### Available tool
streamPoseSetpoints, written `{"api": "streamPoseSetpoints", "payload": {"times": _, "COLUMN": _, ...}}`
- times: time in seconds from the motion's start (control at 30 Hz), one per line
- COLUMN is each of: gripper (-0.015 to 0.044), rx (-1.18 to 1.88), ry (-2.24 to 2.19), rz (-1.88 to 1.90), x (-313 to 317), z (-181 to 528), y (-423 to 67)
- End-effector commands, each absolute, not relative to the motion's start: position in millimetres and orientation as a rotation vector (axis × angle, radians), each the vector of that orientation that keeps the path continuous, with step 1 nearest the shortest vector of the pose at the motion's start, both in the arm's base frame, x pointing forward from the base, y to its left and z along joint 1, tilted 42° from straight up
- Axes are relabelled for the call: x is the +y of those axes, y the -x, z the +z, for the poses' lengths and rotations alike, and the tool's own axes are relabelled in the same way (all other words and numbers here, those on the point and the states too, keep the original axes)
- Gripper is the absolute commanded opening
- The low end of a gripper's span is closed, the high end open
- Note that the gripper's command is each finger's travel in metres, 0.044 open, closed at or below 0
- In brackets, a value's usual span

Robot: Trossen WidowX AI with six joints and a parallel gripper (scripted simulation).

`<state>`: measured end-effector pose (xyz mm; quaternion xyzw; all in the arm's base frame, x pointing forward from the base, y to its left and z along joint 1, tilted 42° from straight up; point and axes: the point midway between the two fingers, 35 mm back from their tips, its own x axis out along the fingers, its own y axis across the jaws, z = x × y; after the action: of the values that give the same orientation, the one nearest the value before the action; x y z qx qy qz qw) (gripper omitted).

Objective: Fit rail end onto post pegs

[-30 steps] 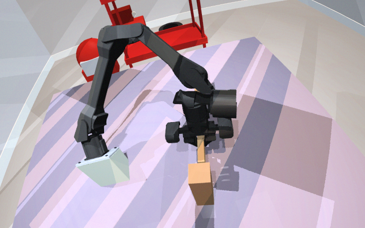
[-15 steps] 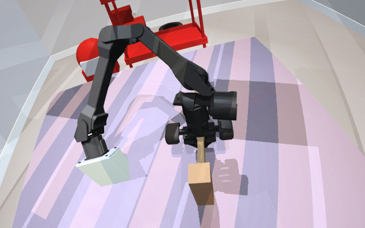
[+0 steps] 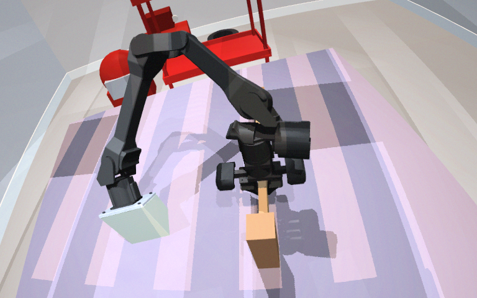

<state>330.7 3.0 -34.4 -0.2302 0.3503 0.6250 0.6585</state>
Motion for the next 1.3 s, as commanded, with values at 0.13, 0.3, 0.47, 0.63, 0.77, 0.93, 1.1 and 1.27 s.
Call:
{"api": "streamPoseSetpoints", "payload": {"times": 0.13, "gripper": 0.0000, "rx": 0.794, "ry": 0.520, "rz": 1.409, "x": -1.9, "z": -35.6, "y": -330.3}}
{"api": "streamPoseSetpoints", "payload": {"times": 0.3, "gripper": 0.0000, "rx": 0.794, "ry": 0.520, "rz": 1.409, "x": -2.8, "z": -36.8, "y": -329.9}}
{"api": "streamPoseSetpoints", "payload": {"times": 0.47, "gripper": 0.0000, "rx": 0.794, "ry": 0.520, "rz": 1.409, "x": -3.6, "z": -38.1, "y": -329.5}}
{"api": "streamPoseSetpoints", "payload": {"times": 0.63, "gripper": 0.0000, "rx": 0.794, "ry": 0.520, "rz": 1.409, "x": -4.5, "z": -39.3, "y": -329.2}}
{"api": "streamPoseSetpoints", "payload": {"times": 0.77, "gripper": 0.0000, "rx": 0.794, "ry": 0.520, "rz": 1.409, "x": -5.5, "z": -40.0, "y": -329.0}}
{"api": "streamPoseSetpoints", "payload": {"times": 0.93, "gripper": 0.0000, "rx": 0.794, "ry": 0.520, "rz": 1.409, "x": -6.9, "z": -40.8, "y": -328.8}}
{"api": "streamPoseSetpoints", "payload": {"times": 1.1, "gripper": 0.0000, "rx": 0.794, "ry": 0.521, "rz": 1.409, "x": -8.3, "z": -41.4, "y": -328.6}}
{"api": "streamPoseSetpoints", "payload": {"times": 1.27, "gripper": 0.0000, "rx": 0.795, "ry": 0.521, "rz": 1.409, "x": -9.6, "z": -42.3, "y": -328.4}}
